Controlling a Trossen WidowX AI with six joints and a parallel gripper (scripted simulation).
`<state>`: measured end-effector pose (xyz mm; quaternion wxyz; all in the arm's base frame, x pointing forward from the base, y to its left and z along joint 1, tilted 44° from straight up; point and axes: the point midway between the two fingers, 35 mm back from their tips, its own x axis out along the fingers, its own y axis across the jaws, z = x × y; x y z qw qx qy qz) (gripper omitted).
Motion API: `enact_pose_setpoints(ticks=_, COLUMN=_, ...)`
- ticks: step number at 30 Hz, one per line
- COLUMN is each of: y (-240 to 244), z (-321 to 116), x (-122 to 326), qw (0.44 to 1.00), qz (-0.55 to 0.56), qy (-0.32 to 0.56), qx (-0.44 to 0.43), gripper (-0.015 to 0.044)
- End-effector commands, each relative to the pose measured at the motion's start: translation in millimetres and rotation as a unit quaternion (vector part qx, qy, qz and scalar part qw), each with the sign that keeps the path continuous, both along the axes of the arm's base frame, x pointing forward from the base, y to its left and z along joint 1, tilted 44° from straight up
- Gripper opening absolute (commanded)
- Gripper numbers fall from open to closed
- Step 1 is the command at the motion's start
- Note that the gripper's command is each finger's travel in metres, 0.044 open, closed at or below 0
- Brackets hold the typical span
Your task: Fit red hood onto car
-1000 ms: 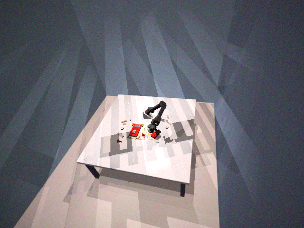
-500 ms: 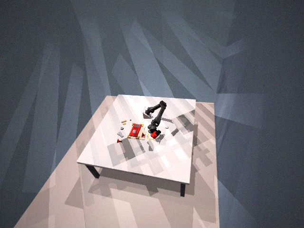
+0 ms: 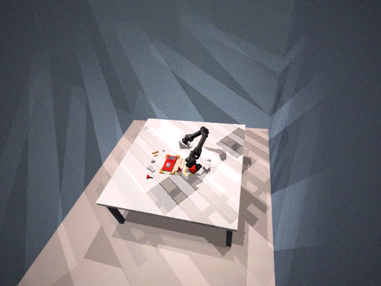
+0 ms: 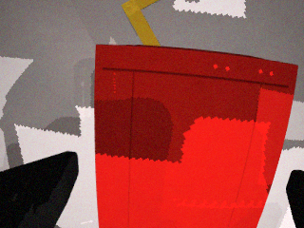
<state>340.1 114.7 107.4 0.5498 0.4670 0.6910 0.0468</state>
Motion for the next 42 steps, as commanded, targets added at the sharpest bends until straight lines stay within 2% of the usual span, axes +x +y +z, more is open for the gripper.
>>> enact_pose_setpoints(ticks=1, y=2.3, z=-1.3, x=-0.2, qw=1.000, qz=-0.001, qy=0.002, qx=0.002, gripper=0.0440)
enact_pose_setpoints(ticks=20, y=8.8, z=-7.8, x=0.0, qw=1.000, qz=-0.001, qy=0.002, qx=0.002, gripper=0.0440)
enact_pose_setpoints(ticks=23, y=7.0, z=-6.7, x=0.2, qw=1.000, qz=0.000, qy=0.000, qx=0.001, gripper=0.0361)
enact_pose_setpoints(ticks=33, y=7.0, z=-6.7, x=0.2, qw=1.000, qz=0.000, qy=0.000, qx=0.001, gripper=0.0295)
enact_pose_setpoints(ticks=42, y=0.4, z=0.0, x=-0.1, qw=1.000, qz=0.000, qy=0.000, qx=0.001, gripper=0.0058)
